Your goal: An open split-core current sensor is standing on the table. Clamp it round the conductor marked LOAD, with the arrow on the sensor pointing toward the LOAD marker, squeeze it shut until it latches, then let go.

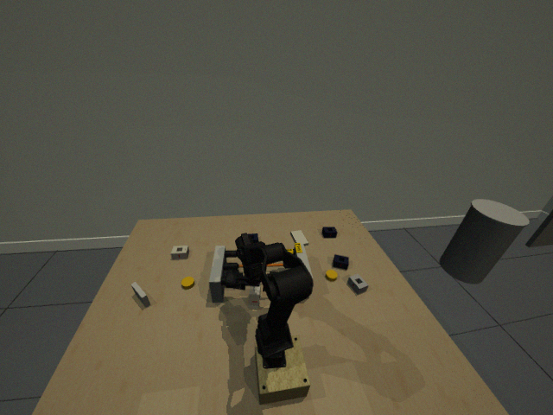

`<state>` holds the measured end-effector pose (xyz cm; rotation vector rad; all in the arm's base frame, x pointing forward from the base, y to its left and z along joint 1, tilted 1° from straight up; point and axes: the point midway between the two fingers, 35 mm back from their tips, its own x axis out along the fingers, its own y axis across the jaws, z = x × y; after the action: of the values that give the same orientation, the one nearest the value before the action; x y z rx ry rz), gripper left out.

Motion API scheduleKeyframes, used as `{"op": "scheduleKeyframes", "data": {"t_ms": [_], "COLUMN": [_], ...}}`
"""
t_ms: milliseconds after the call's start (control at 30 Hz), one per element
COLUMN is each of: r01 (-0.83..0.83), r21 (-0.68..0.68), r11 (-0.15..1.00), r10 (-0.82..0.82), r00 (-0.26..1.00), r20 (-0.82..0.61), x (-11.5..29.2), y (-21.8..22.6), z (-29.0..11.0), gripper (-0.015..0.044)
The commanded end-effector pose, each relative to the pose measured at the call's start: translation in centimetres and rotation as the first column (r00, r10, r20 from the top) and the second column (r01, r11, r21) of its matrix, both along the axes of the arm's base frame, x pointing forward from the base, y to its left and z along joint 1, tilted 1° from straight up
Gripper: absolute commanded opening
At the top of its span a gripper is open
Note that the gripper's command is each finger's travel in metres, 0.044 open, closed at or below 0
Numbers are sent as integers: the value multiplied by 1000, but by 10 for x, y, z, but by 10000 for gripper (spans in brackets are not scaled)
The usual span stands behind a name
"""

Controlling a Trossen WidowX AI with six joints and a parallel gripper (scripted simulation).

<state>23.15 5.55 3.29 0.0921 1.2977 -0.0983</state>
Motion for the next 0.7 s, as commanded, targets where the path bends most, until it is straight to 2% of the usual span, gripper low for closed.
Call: {"op": "scheduleKeyframes", "data": {"t_ms": [0, 267, 433, 667], "r01": [-2, -2, 1, 1], "r21": [-1, -1, -2, -2], "r11": [1000, 1000, 1000, 1000], "r10": [2, 2, -1, -1], "r00": [1000, 1000, 1000, 1000], "r20": [-1, -1, 0, 0], "x": [1, 3, 2, 2], "y": [-1, -1, -1, -1], "z": [-7, -18, -14, -14], "gripper": [329, 329, 197, 151]}}
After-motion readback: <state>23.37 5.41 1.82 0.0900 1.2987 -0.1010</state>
